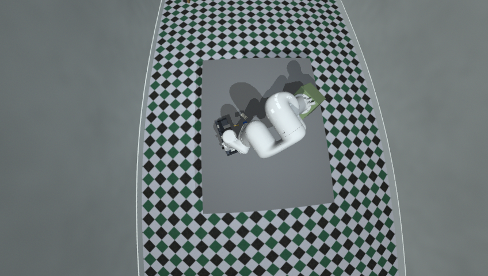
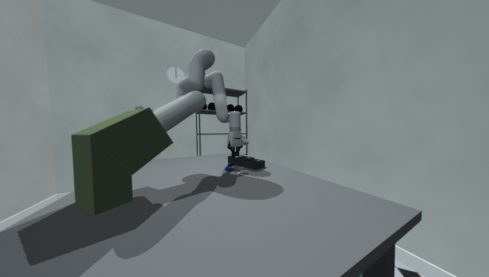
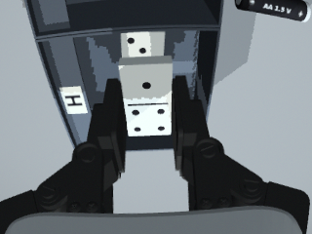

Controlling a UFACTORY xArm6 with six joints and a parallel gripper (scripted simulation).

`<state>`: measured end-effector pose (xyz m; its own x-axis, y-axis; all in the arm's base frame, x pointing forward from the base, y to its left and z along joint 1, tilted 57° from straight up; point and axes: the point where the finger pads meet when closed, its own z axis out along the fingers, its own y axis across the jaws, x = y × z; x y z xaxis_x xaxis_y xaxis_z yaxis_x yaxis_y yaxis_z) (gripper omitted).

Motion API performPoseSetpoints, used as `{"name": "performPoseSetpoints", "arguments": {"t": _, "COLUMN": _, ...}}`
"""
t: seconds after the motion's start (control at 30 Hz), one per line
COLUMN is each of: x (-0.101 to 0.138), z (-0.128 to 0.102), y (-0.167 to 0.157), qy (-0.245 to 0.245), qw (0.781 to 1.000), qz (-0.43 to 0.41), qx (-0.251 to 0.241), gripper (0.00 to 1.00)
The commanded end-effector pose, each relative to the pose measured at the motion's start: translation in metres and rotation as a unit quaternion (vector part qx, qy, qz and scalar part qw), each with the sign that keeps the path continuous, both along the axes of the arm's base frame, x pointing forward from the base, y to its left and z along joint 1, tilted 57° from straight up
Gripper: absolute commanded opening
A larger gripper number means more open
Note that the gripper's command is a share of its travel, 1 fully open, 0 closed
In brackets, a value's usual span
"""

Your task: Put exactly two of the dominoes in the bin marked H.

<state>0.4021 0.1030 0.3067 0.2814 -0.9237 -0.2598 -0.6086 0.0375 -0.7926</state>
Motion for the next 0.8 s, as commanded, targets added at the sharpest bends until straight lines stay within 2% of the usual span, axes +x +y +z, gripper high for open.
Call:
{"name": "performPoseSetpoints", "arguments": {"t": 0.0, "x": 0.0075, "z": -0.0034, "y": 0.0035, "qy": -0.003, "qw": 1.000, "qz": 0.001, "qx": 0.002, "gripper": 0.00}}
{"name": "performPoseSetpoints", "arguments": {"t": 0.7, "x": 0.0139, "z": -0.0085, "y": 0.0058, "qy": -0.003, "qw": 1.000, "qz": 0.001, "qx": 0.002, "gripper": 0.00}}
{"name": "performPoseSetpoints", "arguments": {"t": 0.73, "x": 0.0139, "z": -0.0085, "y": 0.0058, "qy": -0.003, "qw": 1.000, "qz": 0.001, "qx": 0.002, "gripper": 0.31}}
{"name": "performPoseSetpoints", "arguments": {"t": 0.77, "x": 0.0139, "z": -0.0085, "y": 0.0058, "qy": -0.003, "qw": 1.000, "qz": 0.001, "qx": 0.002, "gripper": 0.31}}
